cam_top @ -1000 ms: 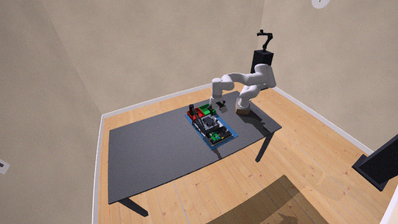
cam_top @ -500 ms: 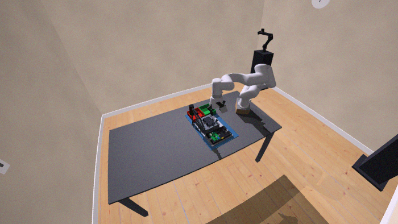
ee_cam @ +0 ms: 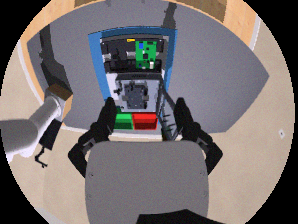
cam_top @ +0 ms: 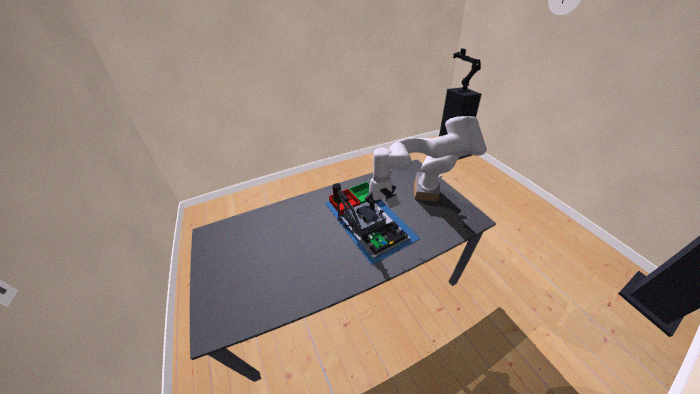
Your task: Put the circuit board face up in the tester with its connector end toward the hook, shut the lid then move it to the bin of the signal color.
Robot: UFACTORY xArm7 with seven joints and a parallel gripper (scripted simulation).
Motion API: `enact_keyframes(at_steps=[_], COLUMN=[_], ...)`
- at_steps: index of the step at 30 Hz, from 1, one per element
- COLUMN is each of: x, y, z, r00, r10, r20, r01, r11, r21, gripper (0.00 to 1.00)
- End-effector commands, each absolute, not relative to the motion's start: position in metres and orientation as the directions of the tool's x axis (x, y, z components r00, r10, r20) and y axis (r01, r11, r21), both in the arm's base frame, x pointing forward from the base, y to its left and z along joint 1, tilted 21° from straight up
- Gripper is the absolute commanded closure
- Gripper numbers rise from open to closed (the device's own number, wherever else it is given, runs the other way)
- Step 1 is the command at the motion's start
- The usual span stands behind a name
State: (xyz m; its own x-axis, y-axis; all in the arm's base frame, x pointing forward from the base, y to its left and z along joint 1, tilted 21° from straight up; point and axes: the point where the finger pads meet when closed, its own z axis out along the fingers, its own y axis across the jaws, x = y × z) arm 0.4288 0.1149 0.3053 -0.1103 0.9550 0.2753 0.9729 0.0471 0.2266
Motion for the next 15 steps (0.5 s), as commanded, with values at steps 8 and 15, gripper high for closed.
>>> enact_keyframes(at_steps=[8,15], x=[0.451,0.459], y=[0.143,0.154], z=[0.217,0.182], r00=[-0.111,-0.111], r10=[0.955,0.955], r20=[0.276,0.276], r01=[0.972,0.972], r11=[0.046,0.046], r21=[0.231,0.231], gripper=[0.0,0.0])
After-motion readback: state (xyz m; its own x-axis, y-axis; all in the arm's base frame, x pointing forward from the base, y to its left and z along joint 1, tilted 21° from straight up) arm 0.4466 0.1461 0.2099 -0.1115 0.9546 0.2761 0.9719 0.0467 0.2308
